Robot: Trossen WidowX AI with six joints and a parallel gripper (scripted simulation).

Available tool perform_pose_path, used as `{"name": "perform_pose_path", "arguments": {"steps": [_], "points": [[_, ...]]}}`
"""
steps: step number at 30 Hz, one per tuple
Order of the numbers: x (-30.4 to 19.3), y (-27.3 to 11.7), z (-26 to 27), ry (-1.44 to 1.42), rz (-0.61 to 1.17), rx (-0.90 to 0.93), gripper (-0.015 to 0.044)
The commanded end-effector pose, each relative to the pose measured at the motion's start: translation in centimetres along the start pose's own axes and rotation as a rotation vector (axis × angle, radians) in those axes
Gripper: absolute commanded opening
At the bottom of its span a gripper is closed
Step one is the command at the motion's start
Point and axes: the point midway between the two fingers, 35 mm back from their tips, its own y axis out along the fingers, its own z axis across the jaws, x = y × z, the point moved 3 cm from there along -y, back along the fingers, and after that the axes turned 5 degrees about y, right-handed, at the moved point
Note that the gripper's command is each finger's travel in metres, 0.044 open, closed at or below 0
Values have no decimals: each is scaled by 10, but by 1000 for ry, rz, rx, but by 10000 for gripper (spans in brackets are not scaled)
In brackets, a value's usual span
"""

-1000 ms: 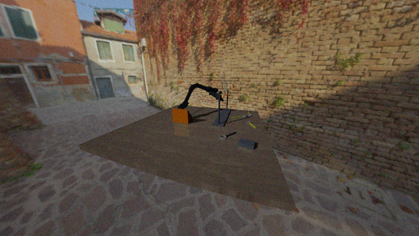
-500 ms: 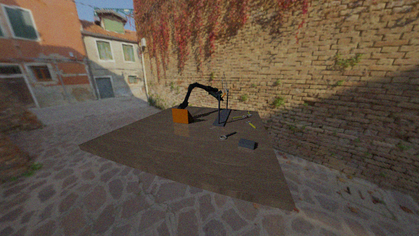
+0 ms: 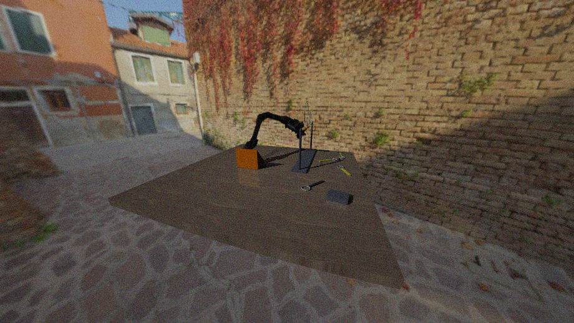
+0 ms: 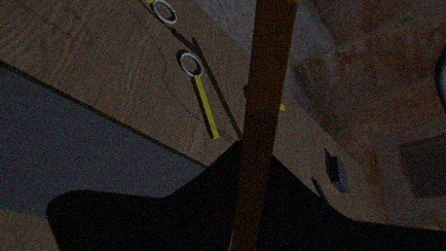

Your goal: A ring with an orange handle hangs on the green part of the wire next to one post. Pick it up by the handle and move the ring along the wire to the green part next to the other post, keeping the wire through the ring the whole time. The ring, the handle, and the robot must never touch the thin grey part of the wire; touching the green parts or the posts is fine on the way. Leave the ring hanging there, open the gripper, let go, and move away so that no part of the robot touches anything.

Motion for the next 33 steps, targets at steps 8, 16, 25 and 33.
{"name": "perform_pose_path", "arguments": {"steps": [8,16,25,33], "points": [[6,-4,-38,-255,-6,-142,-150],[17,-9,-61,-431,-11,-237,-150],[31,-16,-81,-600,-15,-328,-150],[41,-22,-91,-697,-17,-379,-150]]}}
